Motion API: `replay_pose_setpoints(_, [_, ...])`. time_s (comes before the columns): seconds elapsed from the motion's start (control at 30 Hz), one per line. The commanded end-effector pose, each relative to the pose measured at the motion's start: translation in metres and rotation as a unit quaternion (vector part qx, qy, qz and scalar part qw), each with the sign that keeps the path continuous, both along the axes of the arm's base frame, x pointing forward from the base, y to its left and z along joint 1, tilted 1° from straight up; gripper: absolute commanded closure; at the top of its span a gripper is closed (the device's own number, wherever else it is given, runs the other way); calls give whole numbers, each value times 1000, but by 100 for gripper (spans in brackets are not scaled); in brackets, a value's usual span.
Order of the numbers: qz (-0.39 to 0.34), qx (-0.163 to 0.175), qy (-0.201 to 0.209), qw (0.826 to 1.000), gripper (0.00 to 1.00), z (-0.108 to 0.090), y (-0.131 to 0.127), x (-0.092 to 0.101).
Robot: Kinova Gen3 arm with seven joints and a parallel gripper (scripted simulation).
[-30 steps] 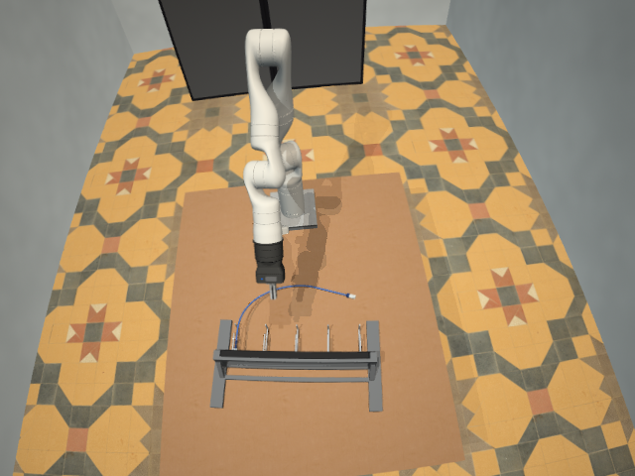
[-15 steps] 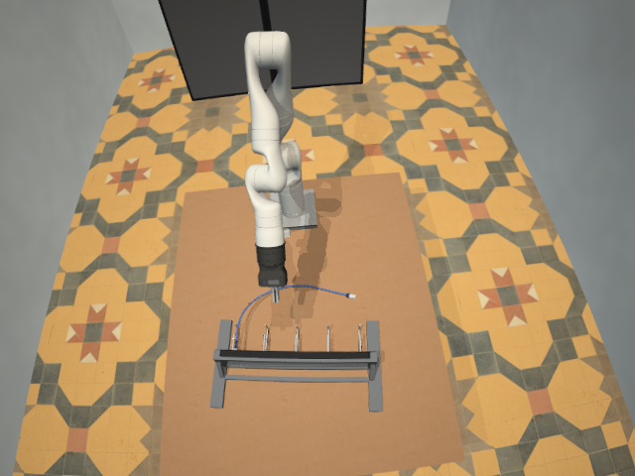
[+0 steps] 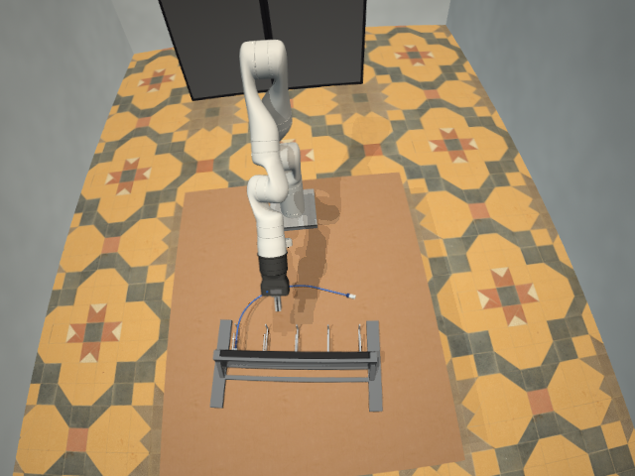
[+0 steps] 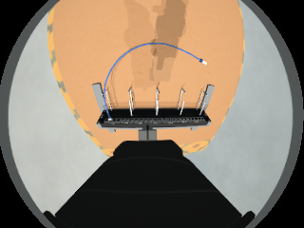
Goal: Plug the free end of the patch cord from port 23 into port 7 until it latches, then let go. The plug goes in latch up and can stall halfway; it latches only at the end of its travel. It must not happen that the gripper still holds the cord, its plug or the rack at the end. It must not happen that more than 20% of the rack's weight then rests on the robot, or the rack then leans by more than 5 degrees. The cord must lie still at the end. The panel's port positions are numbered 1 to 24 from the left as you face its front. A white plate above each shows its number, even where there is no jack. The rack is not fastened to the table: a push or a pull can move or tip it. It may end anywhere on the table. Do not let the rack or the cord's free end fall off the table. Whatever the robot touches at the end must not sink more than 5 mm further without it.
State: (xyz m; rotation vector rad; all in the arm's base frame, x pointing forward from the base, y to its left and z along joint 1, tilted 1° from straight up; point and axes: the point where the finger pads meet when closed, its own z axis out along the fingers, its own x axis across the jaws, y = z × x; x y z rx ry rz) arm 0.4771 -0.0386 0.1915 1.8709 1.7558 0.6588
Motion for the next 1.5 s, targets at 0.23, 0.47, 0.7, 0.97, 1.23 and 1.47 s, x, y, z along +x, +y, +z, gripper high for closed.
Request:
replay_pose_setpoints(0.23, [-10,-4,0,1000,100,-35,-15,29])
replay_pose_setpoints(0.47, [-12,-2,0,1000,100,-58,-16,48])
replay_pose_setpoints(0.7, [-13,-1,0,1000,100,-73,-17,60])
replay_pose_setpoints(0.97, [-13,-1,0,1000,100,-80,-17,66])
replay_pose_setpoints(1.23, [-12,-2,1,1000,100,-81,-17,64])
replay_pose_setpoints(1.47, [-10,-3,1,1000,100,-81,-17,65])
